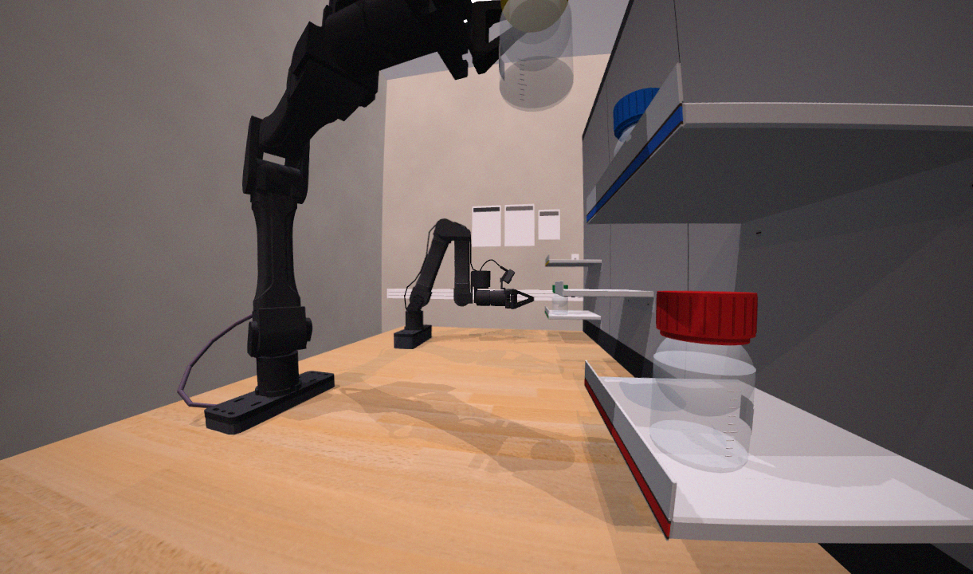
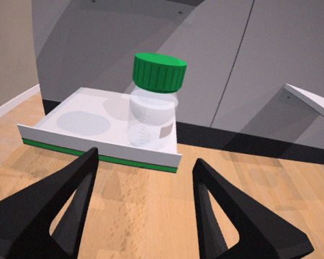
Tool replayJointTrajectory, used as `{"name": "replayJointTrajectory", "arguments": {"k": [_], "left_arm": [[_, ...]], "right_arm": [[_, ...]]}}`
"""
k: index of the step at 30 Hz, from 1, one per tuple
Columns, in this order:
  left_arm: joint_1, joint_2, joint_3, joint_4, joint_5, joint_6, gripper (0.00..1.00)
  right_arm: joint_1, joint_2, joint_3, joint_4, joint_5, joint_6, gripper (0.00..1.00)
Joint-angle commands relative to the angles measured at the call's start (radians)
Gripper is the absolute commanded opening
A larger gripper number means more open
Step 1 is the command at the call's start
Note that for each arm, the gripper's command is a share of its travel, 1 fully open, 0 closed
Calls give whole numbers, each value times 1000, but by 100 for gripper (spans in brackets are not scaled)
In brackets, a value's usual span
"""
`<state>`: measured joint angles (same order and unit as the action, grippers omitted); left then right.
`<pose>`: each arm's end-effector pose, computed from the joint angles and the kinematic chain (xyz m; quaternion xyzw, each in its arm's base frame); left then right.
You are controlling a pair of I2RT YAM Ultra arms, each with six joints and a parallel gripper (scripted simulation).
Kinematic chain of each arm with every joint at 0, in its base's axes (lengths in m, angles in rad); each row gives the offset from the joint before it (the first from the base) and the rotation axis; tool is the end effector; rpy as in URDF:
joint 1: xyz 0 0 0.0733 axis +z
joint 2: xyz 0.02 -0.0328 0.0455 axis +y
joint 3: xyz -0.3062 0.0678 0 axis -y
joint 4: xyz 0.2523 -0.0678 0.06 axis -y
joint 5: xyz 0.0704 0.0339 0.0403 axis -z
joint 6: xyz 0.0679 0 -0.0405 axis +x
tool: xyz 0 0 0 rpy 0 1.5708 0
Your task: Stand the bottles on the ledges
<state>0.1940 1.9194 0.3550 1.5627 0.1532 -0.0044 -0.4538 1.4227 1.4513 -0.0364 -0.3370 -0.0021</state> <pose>0.3194 0.0533 0.1542 -0.0161 0.7075 0.0128 0.7064 0.3337 -0.1366 0.4876 0.0416 0.7085 -0.0409 0.7033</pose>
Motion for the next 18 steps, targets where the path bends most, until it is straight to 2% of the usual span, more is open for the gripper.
{"name": "replayJointTrajectory", "arguments": {"k": [1, 4, 6, 7, 12, 18], "left_arm": [[-2, -12, -5, 8, 6, 3, 72], [-2, -12, -5, 8, 6, 3, 72], [-2, -21, -17, -27, 17, 12, 95], [-1, -26, -17, -42, 19, 13, 100], [20, -118, -15, -208, 36, 25, 100], [70, -363, 7, -525, 73, 47, 100]], "right_arm": [[-12, -44, -12, 22, -18, 1, 50], [-14, -46, -25, 15, -23, 2, 50], [-15, -49, -33, 12, -26, 2, 50], [-15, -49, -34, 11, -27, 2, 50], [-15, -50, -24, 11, -27, 2, 50], [-4, -41, -25, 30, 15, 11, 50]]}}
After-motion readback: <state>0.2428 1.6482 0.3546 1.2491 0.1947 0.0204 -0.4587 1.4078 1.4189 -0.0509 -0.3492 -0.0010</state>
